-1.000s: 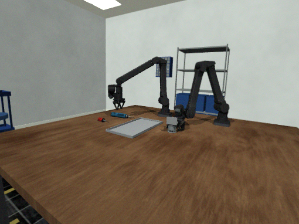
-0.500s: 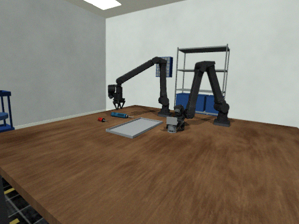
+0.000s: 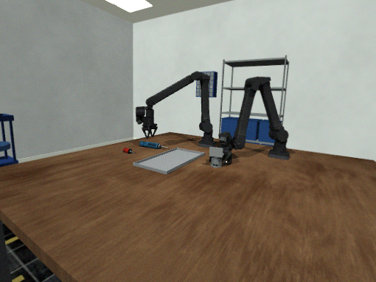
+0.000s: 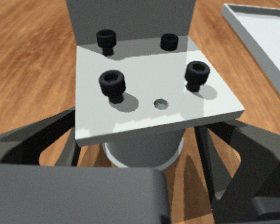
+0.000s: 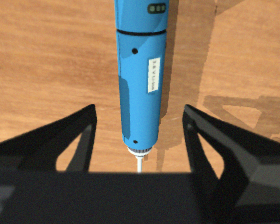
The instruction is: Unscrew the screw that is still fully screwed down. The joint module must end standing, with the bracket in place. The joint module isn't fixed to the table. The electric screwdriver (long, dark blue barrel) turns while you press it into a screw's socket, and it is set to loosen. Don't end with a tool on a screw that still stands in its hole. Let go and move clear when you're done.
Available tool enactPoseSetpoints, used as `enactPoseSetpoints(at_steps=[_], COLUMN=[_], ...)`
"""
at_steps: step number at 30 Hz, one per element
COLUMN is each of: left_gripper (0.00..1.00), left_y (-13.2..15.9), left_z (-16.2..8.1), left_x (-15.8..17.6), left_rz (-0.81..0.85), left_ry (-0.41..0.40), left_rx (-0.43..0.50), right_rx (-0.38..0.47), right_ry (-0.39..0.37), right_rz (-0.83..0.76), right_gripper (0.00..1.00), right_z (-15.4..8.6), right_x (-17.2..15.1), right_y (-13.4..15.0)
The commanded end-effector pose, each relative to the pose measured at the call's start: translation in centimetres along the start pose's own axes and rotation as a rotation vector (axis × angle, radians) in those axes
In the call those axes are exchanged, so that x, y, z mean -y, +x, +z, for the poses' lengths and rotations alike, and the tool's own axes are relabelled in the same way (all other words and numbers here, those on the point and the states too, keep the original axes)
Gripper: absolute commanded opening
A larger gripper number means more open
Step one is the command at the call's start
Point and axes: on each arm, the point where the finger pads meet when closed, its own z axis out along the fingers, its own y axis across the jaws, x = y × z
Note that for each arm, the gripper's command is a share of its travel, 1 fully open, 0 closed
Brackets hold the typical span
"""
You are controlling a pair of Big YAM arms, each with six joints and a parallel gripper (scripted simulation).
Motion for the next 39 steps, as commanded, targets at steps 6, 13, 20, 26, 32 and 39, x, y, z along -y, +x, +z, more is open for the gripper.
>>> enactPoseSetpoints(at_steps=[6, 13, 20, 26, 32, 39], left_gripper=[0.86, 0.86, 0.86, 0.86, 0.74, 0.74], left_y=[-1.36, -1.34, -1.21, -0.74, -0.74, -0.74], left_z=[0.03, 0.00, -0.01, 0.11, 0.11, 0.11], left_x=[1.40, 1.39, 1.40, 0.78, 0.78, 0.78], left_rz=[-0.011, -0.008, -0.003, 0.002, 0.002, 0.002], left_ry=[0.028, 0.028, 0.029, 0.015, 0.015, 0.015], left_rx=[0.033, 0.033, 0.031, 0.016, 0.016, 0.016], right_rx=[0.024, 0.024, 0.024, 0.024, 0.024, 0.024], right_ry=[-0.020, -0.020, -0.020, -0.020, -0.020, -0.020], right_rz=[0.003, 0.003, 0.003, 0.003, 0.003, 0.003], right_gripper=[0.65, 0.65, 0.65, 0.65, 0.65, 0.65], right_z=[-0.97, -0.97, -0.97, -0.97, -0.97, -0.97], right_x=[-0.66, -0.66, -0.66, -0.66, -0.66, -0.66], right_y=[-1.02, -1.02, -1.02, -1.02, -1.02, -1.02])
